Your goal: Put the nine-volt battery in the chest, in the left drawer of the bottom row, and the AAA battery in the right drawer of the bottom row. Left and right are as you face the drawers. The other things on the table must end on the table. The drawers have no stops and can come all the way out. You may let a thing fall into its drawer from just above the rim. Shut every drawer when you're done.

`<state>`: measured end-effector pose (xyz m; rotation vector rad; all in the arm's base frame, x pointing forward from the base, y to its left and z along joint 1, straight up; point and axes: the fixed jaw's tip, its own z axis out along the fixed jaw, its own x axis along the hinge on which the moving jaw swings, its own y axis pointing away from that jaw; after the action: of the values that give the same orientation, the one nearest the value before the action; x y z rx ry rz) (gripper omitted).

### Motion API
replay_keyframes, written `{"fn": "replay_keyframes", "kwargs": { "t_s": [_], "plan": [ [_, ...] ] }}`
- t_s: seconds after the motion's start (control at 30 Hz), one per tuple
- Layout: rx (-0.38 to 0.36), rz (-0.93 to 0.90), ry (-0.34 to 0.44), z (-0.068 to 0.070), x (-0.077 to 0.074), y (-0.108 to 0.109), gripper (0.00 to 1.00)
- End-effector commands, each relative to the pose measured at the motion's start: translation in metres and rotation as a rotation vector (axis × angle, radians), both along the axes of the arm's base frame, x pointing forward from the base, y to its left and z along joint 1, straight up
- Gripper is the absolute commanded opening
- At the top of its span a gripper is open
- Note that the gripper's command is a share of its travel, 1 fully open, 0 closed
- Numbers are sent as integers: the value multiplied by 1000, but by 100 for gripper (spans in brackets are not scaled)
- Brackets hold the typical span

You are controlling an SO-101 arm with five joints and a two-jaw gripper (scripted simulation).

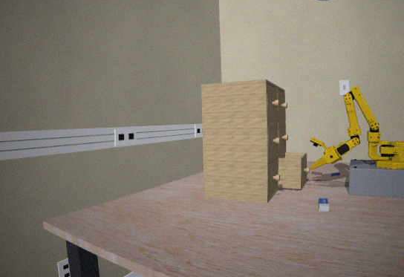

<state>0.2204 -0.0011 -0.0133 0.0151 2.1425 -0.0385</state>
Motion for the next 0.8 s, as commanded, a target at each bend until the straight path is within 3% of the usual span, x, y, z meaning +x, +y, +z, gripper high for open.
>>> {"fn": "replay_keyframes", "kwargs": {
  "t_s": [0.0, 0.77],
  "plan": [
    [-6, -4, 22, 4, 5, -2, 21],
    [-2, -5, 159, 20, 5, -3, 21]
  ]
}}
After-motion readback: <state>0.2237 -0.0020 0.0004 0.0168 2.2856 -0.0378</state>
